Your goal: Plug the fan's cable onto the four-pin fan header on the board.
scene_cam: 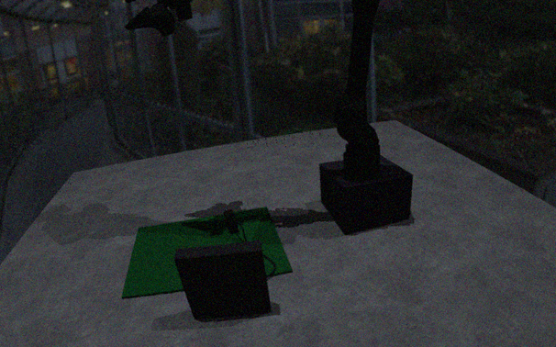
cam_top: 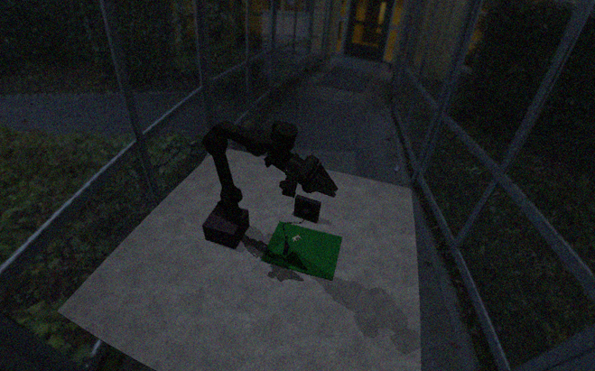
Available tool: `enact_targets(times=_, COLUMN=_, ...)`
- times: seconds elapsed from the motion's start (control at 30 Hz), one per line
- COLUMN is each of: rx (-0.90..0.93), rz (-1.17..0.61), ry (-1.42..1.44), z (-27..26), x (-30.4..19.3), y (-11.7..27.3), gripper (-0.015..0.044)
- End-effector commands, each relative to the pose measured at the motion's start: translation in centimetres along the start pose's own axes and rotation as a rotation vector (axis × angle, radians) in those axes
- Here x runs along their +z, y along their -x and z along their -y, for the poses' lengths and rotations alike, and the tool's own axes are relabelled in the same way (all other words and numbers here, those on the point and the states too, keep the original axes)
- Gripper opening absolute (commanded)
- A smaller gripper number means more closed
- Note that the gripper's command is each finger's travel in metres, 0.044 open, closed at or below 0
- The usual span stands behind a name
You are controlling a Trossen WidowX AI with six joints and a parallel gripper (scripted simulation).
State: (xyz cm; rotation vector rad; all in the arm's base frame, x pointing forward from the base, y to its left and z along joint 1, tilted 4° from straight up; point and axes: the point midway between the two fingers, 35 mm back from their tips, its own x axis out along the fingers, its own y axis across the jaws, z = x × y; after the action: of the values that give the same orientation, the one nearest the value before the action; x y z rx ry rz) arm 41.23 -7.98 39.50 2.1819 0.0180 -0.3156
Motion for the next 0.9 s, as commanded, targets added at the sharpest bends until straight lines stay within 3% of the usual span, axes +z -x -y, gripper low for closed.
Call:
enact_targets(times=0.0, rx=0.0, rz=0.0, ry=0.0, z=0.0, x=0.0, y=0.0, gripper=0.0426)
enact_targets(times=0.13, rx=-0.077, rz=0.045, ry=0.055, z=2.3, x=1.1, y=-0.8, gripper=0.044)
enact_targets(times=0.4, rx=-0.539, rz=0.208, ry=0.384, z=14.9, x=6.6, y=-1.5, gripper=0.044)
enact_targets(times=0.77, rx=-1.312, rz=0.192, ry=0.889, z=28.6, x=13.3, y=6.2, gripper=0.044)
enact_targets(times=0.87, rx=-1.362, rz=0.181, ry=0.917, z=29.1, x=13.6, y=6.9, gripper=0.044)
